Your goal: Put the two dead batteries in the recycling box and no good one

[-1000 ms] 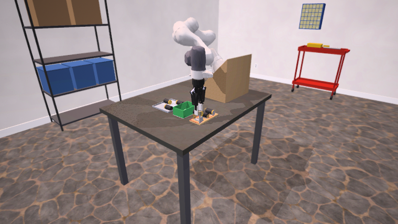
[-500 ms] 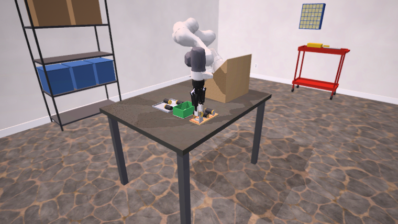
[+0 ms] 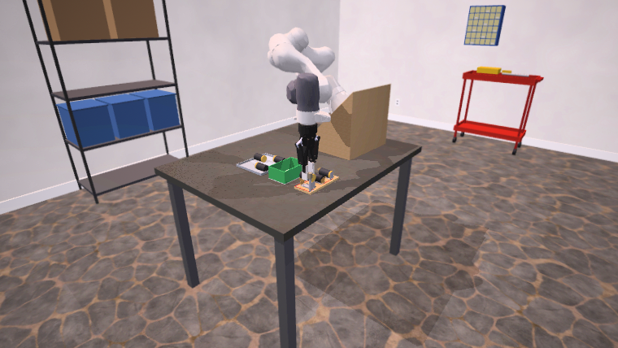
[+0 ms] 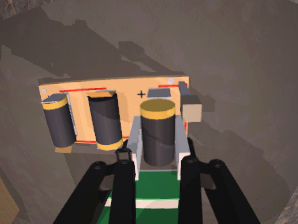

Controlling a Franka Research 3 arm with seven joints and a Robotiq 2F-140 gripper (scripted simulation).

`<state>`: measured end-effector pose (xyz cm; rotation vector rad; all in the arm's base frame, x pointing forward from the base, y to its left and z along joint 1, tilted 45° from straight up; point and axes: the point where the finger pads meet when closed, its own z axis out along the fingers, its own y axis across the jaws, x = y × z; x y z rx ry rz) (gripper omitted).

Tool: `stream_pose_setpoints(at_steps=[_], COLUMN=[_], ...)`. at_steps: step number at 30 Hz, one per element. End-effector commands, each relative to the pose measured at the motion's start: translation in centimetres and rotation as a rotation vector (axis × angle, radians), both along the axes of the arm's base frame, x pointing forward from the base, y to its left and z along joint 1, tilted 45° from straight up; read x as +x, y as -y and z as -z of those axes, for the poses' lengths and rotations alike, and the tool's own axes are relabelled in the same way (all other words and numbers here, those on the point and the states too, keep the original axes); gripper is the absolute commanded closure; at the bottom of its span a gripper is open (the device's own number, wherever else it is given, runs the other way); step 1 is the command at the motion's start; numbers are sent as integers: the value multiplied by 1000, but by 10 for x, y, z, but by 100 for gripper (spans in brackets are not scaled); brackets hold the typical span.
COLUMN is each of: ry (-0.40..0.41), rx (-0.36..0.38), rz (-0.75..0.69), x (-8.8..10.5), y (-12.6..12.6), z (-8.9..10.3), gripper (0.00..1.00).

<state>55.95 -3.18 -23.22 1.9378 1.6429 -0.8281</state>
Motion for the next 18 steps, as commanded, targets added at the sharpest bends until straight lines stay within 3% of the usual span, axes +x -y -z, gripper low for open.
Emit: stream_pose_setpoints(at_steps=[1, 18], ry=[6, 6], rx=[0, 0], rz=[-4, -4], x=[3, 4], y=[0, 1], z=[0, -2], gripper=[84, 84])
